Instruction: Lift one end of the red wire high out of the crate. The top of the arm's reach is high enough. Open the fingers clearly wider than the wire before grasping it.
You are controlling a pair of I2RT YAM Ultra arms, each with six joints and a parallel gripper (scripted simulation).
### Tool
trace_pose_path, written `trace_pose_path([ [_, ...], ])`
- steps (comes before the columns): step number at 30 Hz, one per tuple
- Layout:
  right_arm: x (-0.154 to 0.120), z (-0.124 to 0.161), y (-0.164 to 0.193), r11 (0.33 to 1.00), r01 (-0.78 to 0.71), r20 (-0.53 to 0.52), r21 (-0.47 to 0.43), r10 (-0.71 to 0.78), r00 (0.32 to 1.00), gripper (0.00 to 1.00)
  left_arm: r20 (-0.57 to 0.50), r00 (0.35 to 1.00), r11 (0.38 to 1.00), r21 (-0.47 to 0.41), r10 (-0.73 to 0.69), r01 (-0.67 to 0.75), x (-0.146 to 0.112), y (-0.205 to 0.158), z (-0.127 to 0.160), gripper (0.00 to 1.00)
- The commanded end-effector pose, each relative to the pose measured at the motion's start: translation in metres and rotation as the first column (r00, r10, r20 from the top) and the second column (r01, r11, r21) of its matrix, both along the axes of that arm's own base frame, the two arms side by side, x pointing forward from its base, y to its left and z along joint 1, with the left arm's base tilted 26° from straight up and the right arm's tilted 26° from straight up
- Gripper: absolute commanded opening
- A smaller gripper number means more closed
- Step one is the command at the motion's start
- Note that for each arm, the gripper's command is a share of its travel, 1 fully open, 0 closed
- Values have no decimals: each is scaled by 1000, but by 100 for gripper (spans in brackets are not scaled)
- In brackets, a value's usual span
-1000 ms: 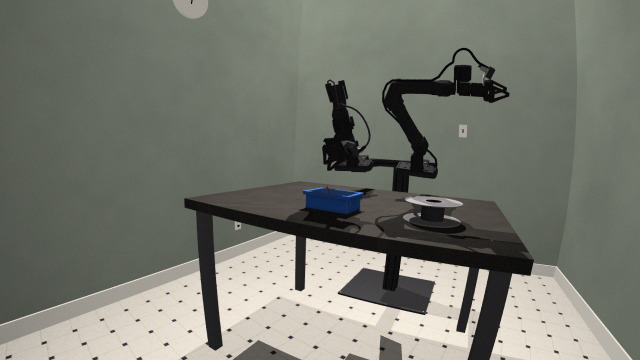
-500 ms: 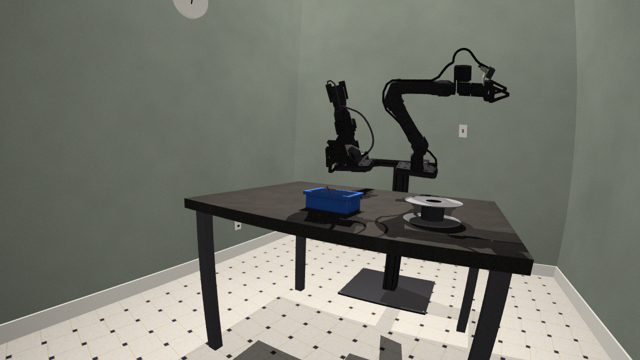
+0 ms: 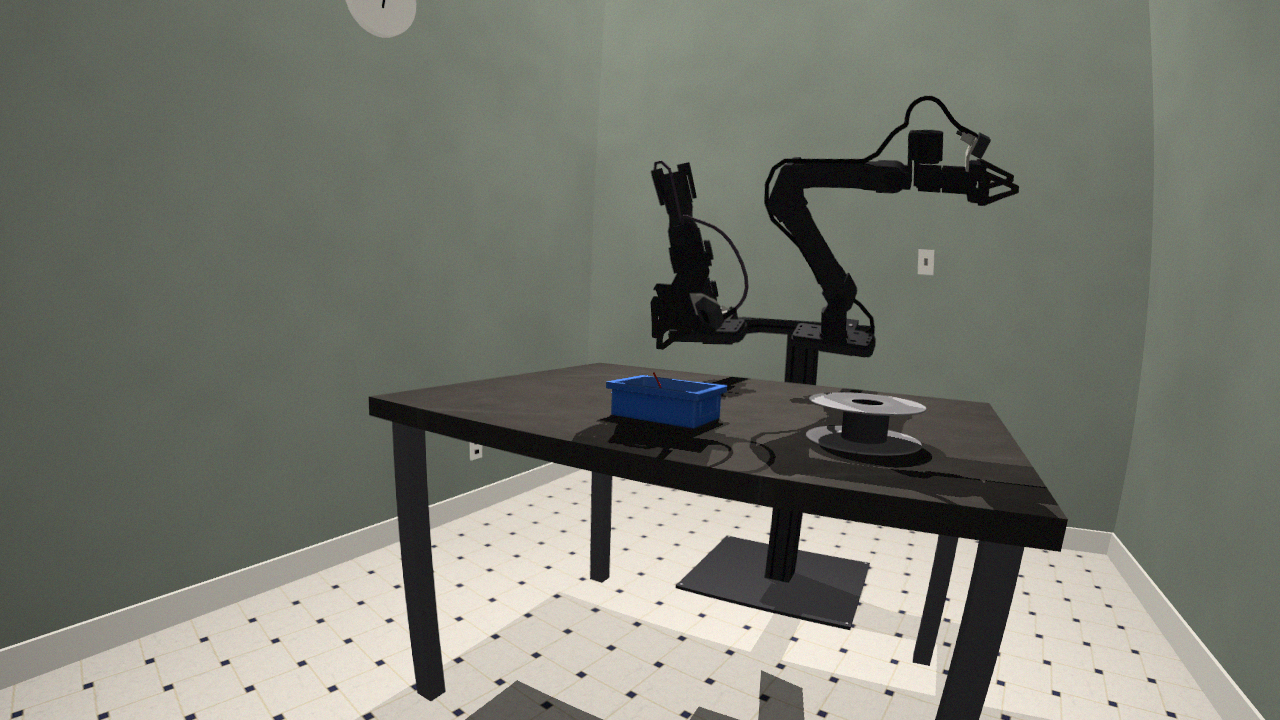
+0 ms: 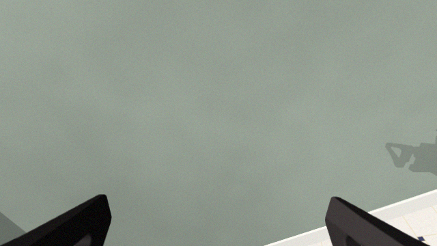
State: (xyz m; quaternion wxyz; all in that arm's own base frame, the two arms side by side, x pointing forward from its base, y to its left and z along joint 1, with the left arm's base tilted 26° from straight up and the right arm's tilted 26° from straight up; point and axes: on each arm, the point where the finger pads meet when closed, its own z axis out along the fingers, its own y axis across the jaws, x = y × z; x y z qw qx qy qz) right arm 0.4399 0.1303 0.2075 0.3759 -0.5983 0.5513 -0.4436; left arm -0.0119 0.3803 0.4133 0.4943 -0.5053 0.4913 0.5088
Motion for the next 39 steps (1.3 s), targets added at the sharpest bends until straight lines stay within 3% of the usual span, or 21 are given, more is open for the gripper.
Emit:
trace_pose_path([
  [1,4,-6,2,1000,-8,5,4,8,1000,30,-1,1000,1000,-11,23,-23,-8,3,-7,100],
  [28,34,-65,4,1000,-7,4,3,7,1000,30,-1,1000,1000,-11,23,-23,-8,3,-7,100],
  [39,39,-75,3,1000,-7,4,3,7,1000,30,-1,1000,1000,-12,23,-23,-8,3,-8,100],
])
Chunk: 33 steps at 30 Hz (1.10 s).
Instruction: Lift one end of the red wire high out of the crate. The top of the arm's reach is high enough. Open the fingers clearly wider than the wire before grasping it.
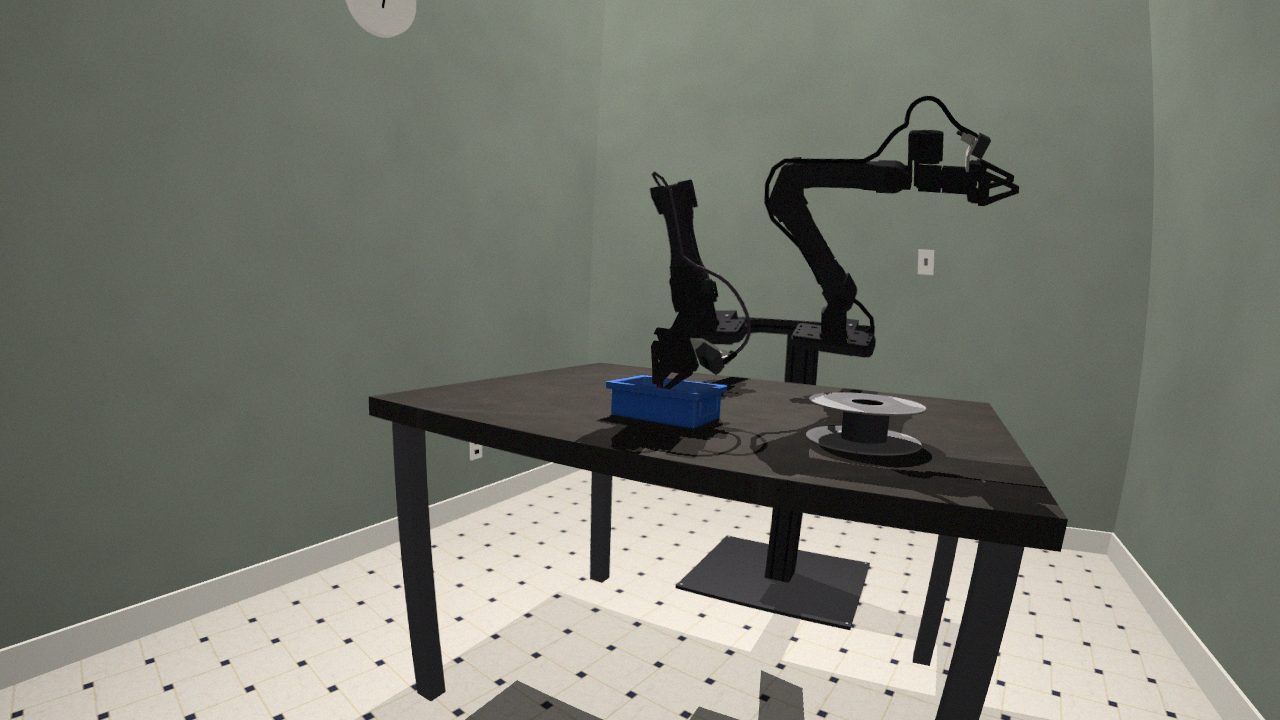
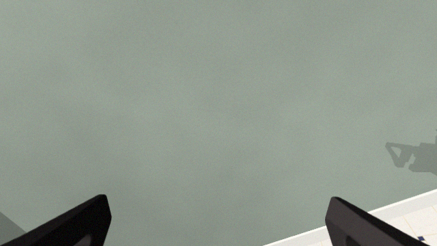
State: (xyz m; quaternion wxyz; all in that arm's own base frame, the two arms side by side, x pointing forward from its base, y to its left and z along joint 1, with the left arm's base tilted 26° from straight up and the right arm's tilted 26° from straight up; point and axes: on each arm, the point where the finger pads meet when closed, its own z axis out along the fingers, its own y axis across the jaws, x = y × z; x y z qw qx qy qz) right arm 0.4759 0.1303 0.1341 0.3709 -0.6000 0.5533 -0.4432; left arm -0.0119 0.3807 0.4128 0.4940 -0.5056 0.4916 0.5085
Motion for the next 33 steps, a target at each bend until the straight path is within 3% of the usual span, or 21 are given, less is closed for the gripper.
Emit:
trace_pose_path([
  [1,3,-2,3,1000,-12,12,8,12,1000,30,-1,1000,1000,-11,23,-23,-8,3,-7,100],
  [27,-2,-12,-6,1000,-11,12,7,10,1000,30,-1,1000,1000,-12,23,-23,-8,3,-7,100],
  [33,-2,-12,-6,1000,-11,12,7,10,1000,24,-1,1000,1000,-12,23,-23,-8,3,-7,100],
])
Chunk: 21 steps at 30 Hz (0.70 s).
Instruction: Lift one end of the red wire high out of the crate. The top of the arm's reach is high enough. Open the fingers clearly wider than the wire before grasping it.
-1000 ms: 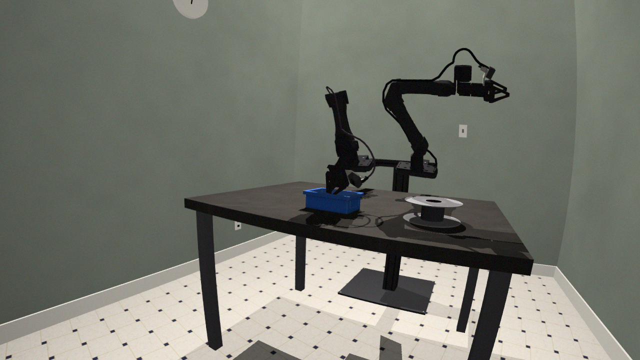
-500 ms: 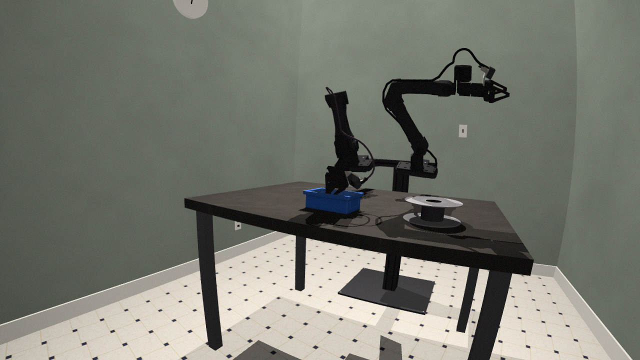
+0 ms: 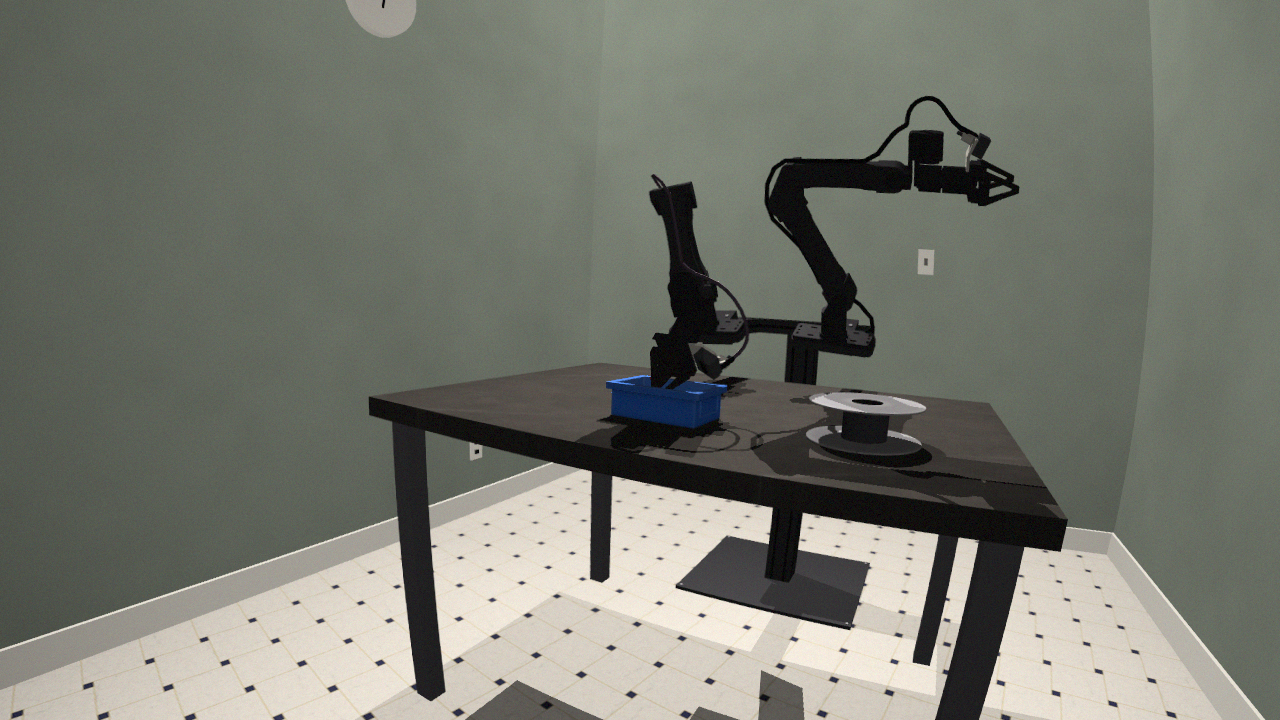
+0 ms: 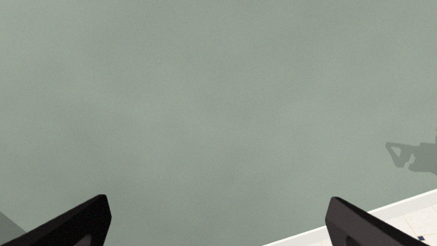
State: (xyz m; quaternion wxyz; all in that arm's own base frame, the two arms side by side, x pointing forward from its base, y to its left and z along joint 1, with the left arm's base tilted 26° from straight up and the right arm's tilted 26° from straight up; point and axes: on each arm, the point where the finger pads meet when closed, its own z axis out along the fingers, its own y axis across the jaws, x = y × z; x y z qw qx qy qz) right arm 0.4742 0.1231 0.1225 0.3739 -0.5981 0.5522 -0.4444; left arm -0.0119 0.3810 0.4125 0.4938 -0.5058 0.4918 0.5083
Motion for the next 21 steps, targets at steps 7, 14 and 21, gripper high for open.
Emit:
trace_pose_path([
  [7,0,0,1,1000,-10,5,5,10,1000,17,-1,1000,1000,-11,23,-23,-8,3,-7,100],
  [14,0,-1,1,1000,-10,5,4,10,1000,12,-1,1000,1000,-11,23,-23,-8,3,-7,100],
  [21,0,-1,1,1000,-10,5,4,10,1000,5,-1,1000,1000,-11,23,-23,-8,3,-7,100],
])
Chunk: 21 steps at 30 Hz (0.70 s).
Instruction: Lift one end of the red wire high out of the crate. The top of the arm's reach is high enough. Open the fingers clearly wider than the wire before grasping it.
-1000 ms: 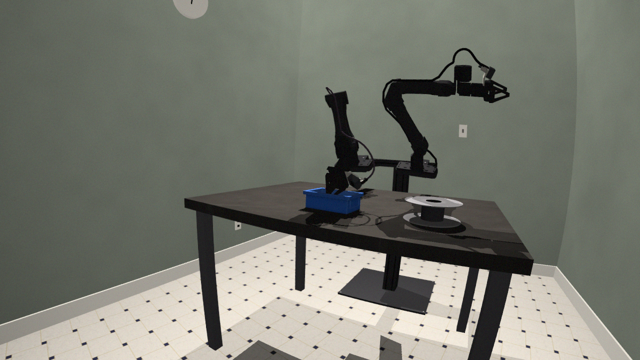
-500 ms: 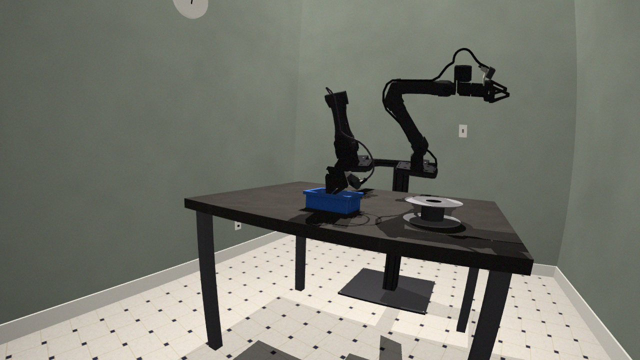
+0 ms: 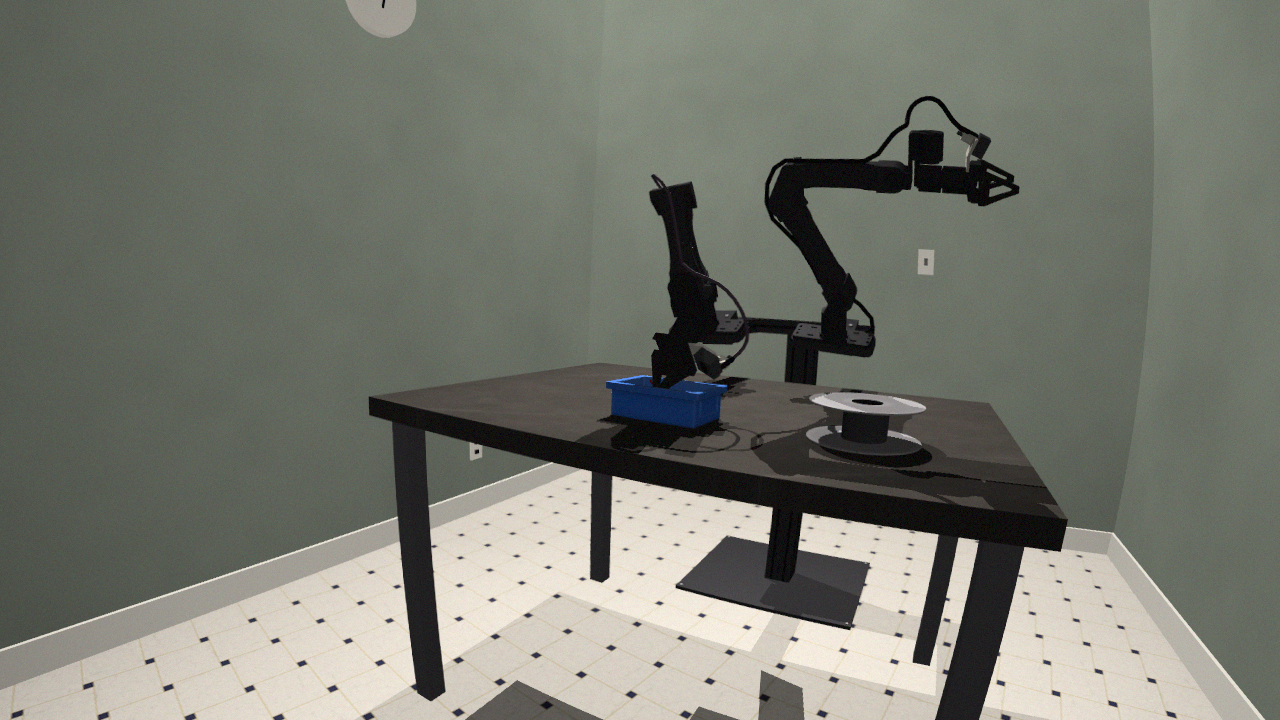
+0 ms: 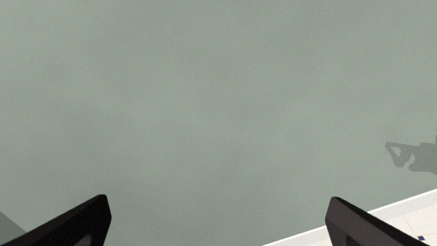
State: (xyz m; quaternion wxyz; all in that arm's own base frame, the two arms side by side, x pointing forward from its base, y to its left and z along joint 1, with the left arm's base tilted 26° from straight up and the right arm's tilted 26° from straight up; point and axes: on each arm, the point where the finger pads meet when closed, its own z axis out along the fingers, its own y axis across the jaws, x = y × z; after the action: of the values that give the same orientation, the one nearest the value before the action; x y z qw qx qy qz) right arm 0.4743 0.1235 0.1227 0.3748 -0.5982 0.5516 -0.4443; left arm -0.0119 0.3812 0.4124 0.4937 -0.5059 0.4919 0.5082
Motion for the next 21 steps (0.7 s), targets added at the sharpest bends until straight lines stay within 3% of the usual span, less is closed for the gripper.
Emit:
trace_pose_path([
  [1,0,-1,1,1000,-8,3,4,8,1000,4,-1,1000,1000,-11,23,-23,-8,3,-7,100],
  [21,-1,0,1,1000,-8,3,4,8,1000,0,-1,1000,1000,-11,23,-23,-8,3,-7,100],
])
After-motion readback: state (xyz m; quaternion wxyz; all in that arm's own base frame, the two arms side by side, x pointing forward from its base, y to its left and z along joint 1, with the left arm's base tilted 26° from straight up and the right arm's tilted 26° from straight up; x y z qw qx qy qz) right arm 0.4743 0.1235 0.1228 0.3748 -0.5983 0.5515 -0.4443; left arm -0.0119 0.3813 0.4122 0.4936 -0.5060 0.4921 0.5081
